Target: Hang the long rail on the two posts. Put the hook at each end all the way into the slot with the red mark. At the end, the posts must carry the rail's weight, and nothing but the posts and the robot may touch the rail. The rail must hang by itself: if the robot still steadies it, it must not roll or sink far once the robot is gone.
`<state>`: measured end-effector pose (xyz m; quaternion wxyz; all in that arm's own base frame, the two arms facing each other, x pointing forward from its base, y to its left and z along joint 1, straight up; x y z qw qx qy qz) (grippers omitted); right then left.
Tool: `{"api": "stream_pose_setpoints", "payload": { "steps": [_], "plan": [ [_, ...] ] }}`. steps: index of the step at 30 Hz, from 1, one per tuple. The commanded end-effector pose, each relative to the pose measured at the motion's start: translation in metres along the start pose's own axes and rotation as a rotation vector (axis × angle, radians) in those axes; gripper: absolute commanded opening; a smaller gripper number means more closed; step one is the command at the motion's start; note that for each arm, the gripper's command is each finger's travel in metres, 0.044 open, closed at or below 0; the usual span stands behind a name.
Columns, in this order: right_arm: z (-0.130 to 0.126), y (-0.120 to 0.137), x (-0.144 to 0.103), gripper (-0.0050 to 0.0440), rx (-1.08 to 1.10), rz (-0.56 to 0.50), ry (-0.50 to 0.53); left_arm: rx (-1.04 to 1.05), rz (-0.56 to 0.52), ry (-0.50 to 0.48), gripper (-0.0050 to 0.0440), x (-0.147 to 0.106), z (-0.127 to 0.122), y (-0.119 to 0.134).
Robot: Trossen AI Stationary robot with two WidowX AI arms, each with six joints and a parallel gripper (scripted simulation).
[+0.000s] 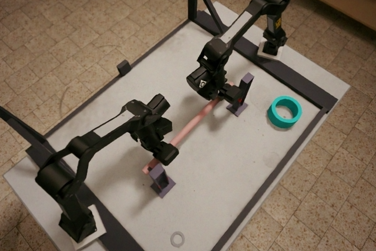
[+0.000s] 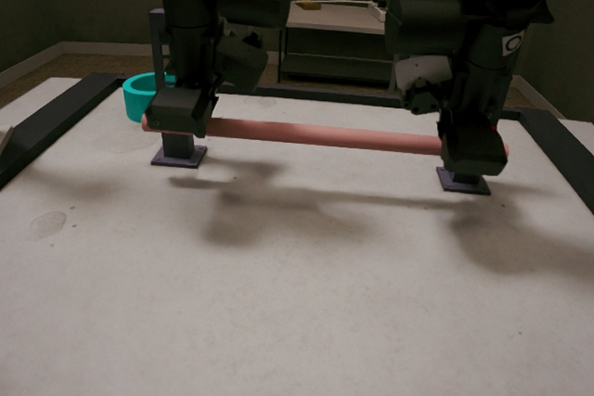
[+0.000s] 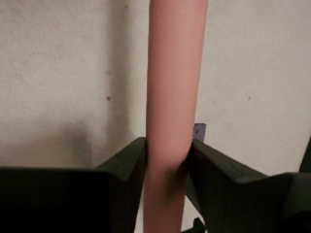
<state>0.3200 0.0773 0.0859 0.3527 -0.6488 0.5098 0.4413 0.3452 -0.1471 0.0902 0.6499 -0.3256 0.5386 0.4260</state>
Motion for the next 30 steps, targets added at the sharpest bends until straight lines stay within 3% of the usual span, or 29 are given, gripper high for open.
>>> {"api": "stream_pose_setpoints", "payload": {
  "steps": [1,26,30],
  "plan": [
    [-0.010,-0.002,-0.009,-0.0050,0.015,-0.036,-0.001,-0.013,-0.053,-0.002,-0.0050,-0.018,0.011,0.000],
    [-0.021,-0.002,-0.005,-0.0050,0.015,-0.036,0.000,-0.013,-0.053,-0.003,-0.0050,-0.016,0.023,0.000],
    [-0.032,-0.003,-0.001,-0.0050,0.015,-0.036,0.001,-0.013,-0.053,-0.004,-0.0050,-0.013,0.034,0.001]
  ]
}}
Point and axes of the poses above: on each arm, the point midway between the two fingers, 35 mm back from their tips, its own x axis out along the fingers, its own z axis across the jaws, y = z × x, the point moved 1 cm from there along -x, back along the fingers, and after that the axes turned 3 degrees about x, right-handed, at the moved point
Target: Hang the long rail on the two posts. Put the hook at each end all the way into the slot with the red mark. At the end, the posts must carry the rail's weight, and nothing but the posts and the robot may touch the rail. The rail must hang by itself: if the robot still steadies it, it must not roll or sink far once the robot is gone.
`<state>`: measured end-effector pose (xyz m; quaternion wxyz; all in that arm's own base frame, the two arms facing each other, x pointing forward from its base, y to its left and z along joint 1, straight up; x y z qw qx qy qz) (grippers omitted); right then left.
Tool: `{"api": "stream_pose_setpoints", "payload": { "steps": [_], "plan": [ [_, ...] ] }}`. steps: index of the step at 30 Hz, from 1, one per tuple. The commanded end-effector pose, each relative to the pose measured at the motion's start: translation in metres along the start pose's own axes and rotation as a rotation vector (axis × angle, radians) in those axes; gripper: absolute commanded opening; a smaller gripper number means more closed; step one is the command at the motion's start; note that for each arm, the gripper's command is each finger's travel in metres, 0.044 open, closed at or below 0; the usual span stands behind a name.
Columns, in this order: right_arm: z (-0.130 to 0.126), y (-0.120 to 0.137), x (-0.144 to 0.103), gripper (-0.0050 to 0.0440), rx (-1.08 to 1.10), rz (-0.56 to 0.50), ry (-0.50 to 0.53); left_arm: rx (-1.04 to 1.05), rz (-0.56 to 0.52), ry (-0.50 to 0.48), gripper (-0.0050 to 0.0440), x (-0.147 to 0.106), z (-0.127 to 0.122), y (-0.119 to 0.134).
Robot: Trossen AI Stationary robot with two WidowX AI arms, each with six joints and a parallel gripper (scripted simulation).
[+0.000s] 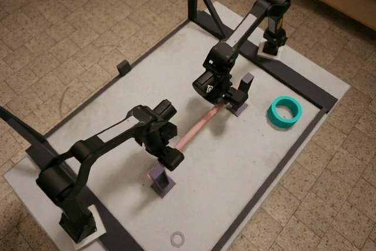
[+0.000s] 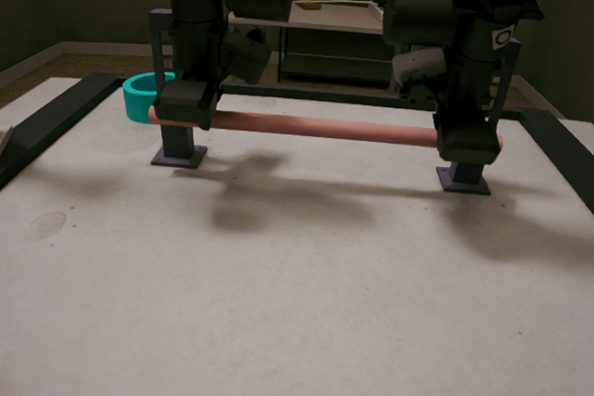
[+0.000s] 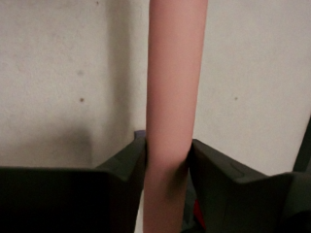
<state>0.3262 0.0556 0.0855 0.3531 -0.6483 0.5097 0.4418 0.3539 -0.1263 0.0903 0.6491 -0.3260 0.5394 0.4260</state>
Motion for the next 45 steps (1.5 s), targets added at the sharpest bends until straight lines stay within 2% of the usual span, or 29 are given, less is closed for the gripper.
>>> {"api": "stream_pose_setpoints", "payload": {
  "steps": [1,37,38,45],
  "plan": [
    [-0.011,-0.002,-0.009,-0.0050,0.015,-0.037,0.003,-0.012,-0.054,-0.006,-0.0050,-0.018,0.012,0.000],
    [-0.012,-0.002,0.002,-0.0050,0.015,-0.037,0.003,-0.012,-0.054,-0.006,-0.0050,-0.007,0.015,-0.001],
    [-0.012,-0.002,0.002,0.0024,0.015,-0.037,0.003,-0.012,-0.054,-0.006,0.0024,-0.007,0.015,-0.001],
    [-0.012,-0.002,0.002,0.0192,0.015,-0.037,0.003,-0.012,-0.054,-0.006,0.0192,-0.007,0.015,-0.001]
  ]
}}
Point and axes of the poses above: on each arm, the point midway between the two fingers, 35 mm back from their tips, its own x axis out along the fingers, its own z axis across the jaws, y = z × x, the point moved 1 cm from there along -x, back along the fingers, and after that the axes turned 3 degrees about x, right-handed, at the moved point
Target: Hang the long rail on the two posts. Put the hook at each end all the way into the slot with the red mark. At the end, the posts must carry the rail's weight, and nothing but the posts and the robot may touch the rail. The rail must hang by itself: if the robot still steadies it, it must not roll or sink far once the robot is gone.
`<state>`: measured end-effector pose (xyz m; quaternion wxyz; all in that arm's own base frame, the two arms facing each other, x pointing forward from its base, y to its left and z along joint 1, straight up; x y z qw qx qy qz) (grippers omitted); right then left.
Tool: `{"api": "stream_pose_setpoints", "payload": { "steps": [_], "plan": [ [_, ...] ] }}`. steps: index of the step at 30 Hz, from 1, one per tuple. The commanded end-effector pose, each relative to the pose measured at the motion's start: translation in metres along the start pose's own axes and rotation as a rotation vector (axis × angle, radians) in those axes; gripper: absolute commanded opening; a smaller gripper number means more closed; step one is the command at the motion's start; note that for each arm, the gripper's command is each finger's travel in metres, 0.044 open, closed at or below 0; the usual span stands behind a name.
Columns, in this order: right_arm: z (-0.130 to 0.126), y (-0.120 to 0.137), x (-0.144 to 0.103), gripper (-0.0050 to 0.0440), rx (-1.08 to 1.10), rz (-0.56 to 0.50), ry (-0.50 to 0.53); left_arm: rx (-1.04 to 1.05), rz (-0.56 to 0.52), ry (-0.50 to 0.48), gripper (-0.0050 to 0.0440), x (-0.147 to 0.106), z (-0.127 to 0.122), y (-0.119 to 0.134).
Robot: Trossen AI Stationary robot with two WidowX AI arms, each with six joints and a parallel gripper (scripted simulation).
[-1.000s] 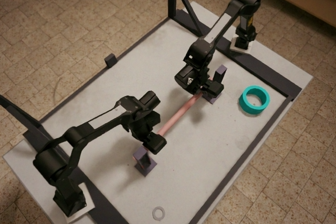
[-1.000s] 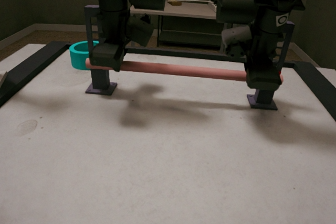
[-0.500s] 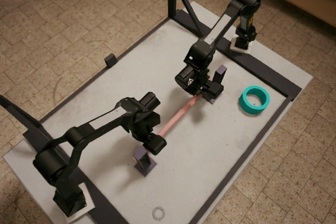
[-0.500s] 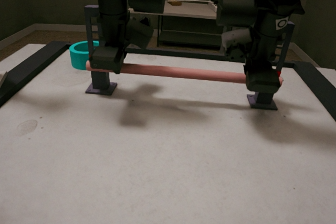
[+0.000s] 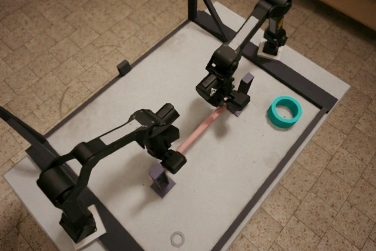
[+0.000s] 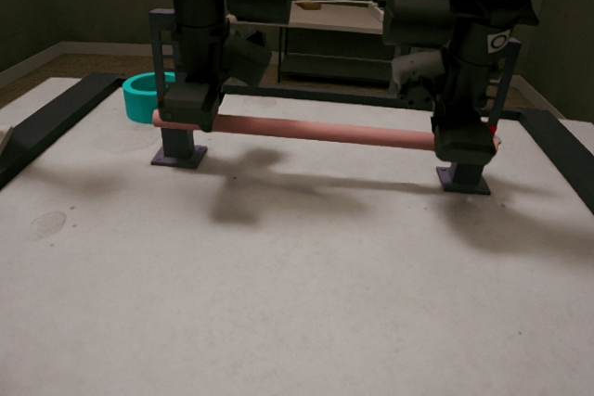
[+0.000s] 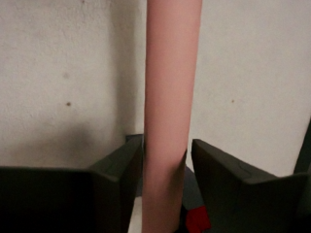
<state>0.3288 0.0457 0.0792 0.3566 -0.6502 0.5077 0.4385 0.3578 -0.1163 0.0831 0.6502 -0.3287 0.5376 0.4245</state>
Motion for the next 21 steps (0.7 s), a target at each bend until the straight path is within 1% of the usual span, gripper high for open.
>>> {"api": "stream_pose_setpoints", "payload": {
  "steps": [1,2,7,8,11,12,13,17,20,21],
  "plan": [
    [-0.004,-0.002,-0.008,0.0192,0.010,-0.027,0.002,-0.010,-0.047,-0.006,0.0192,-0.016,0.006,-0.001],
    [-0.004,-0.002,-0.008,0.0192,0.010,-0.027,0.002,-0.010,-0.047,-0.006,0.0192,-0.016,0.006,-0.001],
    [-0.004,-0.002,-0.008,0.0312,0.010,-0.027,0.002,-0.010,-0.047,-0.006,0.0312,-0.016,0.006,-0.001],
    [-0.004,-0.002,-0.008,0.0329,0.010,-0.027,0.002,-0.010,-0.047,-0.006,0.0316,-0.017,0.005,-0.002],
    [-0.003,-0.003,-0.008,0.0329,0.010,-0.027,0.002,-0.010,-0.047,-0.006,0.0316,-0.017,0.005,-0.002],
    [-0.003,-0.003,-0.008,0.0329,0.010,-0.027,0.002,-0.013,-0.062,-0.011,0.0316,-0.024,0.006,-0.002],
    [-0.005,-0.005,-0.015,0.0329,0.018,-0.045,0.001,-0.014,-0.070,-0.010,0.0316,-0.028,0.006,-0.004],
    [-0.005,-0.005,-0.026,0.0329,0.020,-0.049,0.000,-0.016,-0.071,-0.008,0.0316,-0.038,0.005,-0.003],
    [-0.004,-0.005,-0.027,0.0329,0.019,-0.046,0.000,-0.016,-0.071,-0.008,0.0316,-0.039,0.005,-0.003],
    [-0.003,-0.005,-0.026,0.0329,0.016,-0.039,0.001,-0.016,-0.071,-0.008,0.0300,-0.040,0.005,-0.003]
  ]
}}
Point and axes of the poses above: on each arm, the point midway between the two fingers, 35 mm back from their tips, its own x axis out along the fingers, its own z axis across the jaws, y = z × x, the point moved 1 cm from there along -x, back along the fingers, and after that the axes turned 3 degrees about x, right-handed, at the moved point
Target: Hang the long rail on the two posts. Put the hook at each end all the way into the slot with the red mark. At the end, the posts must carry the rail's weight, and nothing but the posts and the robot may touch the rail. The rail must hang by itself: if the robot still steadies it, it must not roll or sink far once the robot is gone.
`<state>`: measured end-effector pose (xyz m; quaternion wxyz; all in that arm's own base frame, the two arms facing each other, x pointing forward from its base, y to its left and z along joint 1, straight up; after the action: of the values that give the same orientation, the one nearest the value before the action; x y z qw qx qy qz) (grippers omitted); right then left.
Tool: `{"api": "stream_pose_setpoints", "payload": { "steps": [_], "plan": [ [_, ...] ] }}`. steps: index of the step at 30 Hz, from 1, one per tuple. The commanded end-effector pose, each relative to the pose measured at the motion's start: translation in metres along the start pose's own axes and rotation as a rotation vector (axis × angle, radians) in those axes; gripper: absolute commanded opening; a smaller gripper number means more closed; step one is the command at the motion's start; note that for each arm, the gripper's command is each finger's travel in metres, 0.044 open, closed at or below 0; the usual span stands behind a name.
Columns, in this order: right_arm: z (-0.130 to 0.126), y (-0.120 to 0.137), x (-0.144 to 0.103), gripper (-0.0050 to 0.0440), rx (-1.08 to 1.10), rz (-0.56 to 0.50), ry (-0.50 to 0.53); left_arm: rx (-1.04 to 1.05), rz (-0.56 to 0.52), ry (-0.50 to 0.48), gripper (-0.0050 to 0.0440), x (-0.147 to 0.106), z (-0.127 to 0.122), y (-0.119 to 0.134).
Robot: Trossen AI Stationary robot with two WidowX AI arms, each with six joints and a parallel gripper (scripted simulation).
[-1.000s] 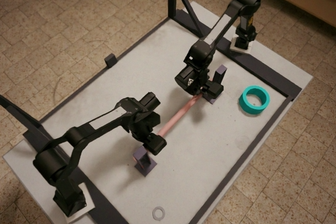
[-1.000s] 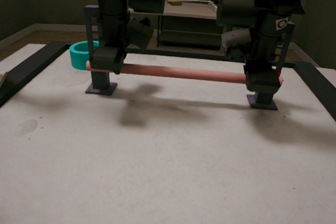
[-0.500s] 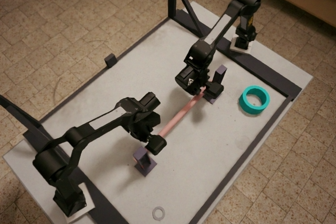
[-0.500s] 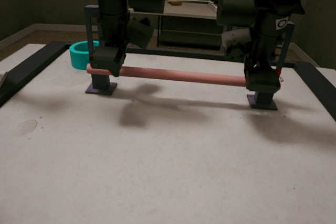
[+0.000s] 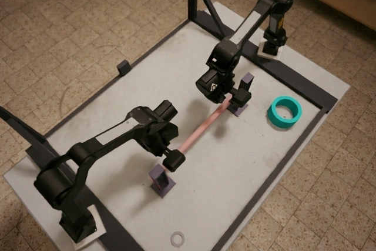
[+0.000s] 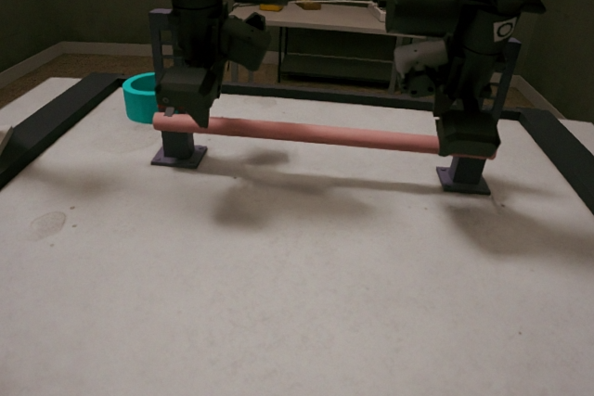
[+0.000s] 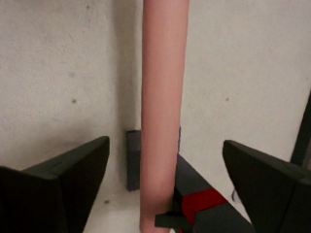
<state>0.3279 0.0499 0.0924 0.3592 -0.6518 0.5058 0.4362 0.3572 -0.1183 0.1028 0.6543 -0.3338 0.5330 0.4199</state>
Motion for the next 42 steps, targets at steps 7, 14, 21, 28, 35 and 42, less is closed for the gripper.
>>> {"api": "stream_pose_setpoints", "payload": {
  "steps": [7,14,21,28,35,42],
  "plan": [
    [-0.004,-0.004,-0.049,0.0313,0.017,-0.041,-0.003,-0.013,-0.053,-0.004,0.0300,-0.058,0.003,-0.002],
    [0.000,-0.009,-0.065,0.0313,0.016,-0.117,-0.012,-0.043,-0.063,-0.011,0.0396,-0.063,0.012,-0.002],
    [-0.015,-0.022,-0.088,0.0313,0.139,-0.388,-0.098,-0.194,-0.191,0.002,0.0440,-0.073,0.046,0.005],
    [-0.044,-0.022,-0.108,0.0313,0.280,-0.657,-0.170,-0.266,-0.293,0.066,0.0440,-0.079,0.052,0.034],
    [-0.069,-0.020,-0.132,0.0313,0.374,-0.898,-0.198,-0.299,-0.352,0.107,0.0440,-0.078,0.051,0.053],
    [-0.098,-0.003,-0.162,0.0313,0.454,-1.183,-0.194,-0.249,-0.381,0.145,0.0440,-0.072,0.034,0.076]
  ]
}}
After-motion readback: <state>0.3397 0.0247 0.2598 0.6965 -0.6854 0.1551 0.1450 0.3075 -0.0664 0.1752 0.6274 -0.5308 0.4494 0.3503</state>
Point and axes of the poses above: on each arm, the point midway between the two fingers, 35 mm back from their tips, its own x axis out along the fingers, its own z axis across the jaws, y = z × x, the point moved 1 cm from there along -x, back along the fingers, and after that the axes turned 3 degrees about x, right-handed, at the moved point
